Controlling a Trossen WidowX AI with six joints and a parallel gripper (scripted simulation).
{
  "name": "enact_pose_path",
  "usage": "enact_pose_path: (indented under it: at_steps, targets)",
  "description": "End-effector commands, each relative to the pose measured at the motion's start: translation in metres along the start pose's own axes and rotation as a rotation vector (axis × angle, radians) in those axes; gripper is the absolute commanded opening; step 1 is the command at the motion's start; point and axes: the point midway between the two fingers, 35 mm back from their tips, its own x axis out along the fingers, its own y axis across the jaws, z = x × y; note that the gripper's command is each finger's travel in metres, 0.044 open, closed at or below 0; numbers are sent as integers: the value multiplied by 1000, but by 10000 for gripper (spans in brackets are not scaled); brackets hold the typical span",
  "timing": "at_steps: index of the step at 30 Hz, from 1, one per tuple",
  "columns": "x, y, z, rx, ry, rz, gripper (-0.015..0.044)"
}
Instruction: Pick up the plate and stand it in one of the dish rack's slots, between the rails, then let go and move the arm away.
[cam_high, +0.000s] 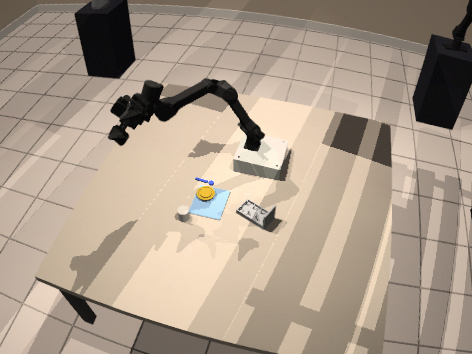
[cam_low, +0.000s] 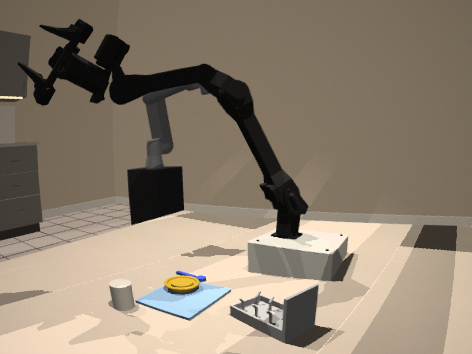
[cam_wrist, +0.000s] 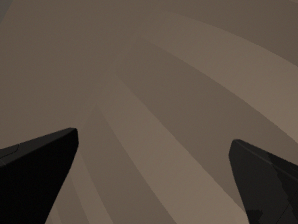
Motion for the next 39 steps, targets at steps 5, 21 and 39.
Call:
enact_pose_path:
  at_steps: [5, 21, 39]
  targets:
    - [-2, -33, -26, -51, 27, -151, 400]
    - [-28, -101, -92, -179, 187, -458, 400]
    - [-96, -159, -169, -354, 506, -761, 400]
